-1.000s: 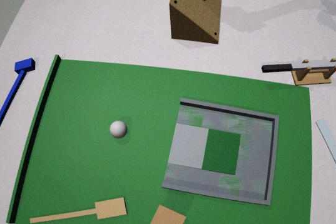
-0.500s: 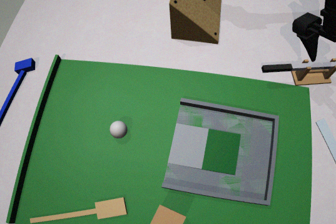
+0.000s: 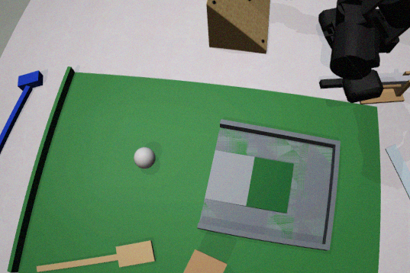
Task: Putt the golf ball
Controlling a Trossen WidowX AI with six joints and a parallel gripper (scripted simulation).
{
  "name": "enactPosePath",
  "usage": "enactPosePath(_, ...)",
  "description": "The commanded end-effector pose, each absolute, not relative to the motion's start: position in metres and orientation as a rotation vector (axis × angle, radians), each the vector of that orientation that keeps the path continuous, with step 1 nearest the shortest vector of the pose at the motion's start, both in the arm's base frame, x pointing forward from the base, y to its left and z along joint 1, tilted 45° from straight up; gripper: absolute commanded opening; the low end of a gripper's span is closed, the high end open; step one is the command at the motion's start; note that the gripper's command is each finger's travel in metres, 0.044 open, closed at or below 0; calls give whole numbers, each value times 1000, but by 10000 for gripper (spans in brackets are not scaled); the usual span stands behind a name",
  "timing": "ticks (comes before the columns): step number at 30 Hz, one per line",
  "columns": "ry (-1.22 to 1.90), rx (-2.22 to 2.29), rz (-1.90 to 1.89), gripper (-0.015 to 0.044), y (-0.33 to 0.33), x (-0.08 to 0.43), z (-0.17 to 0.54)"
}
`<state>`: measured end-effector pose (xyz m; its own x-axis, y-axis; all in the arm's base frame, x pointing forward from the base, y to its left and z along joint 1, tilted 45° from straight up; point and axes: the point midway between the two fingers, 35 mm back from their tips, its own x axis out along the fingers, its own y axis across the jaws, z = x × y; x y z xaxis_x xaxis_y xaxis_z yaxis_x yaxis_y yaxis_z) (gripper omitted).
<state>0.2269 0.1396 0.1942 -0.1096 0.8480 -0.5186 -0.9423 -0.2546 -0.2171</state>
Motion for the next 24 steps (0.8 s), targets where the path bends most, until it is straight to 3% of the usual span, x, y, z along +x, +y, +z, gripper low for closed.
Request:
enactPosePath(1,213,-615,1724,440,138,224,190)
enactPosePath(24,210,-614,1724,440,171,221,157)
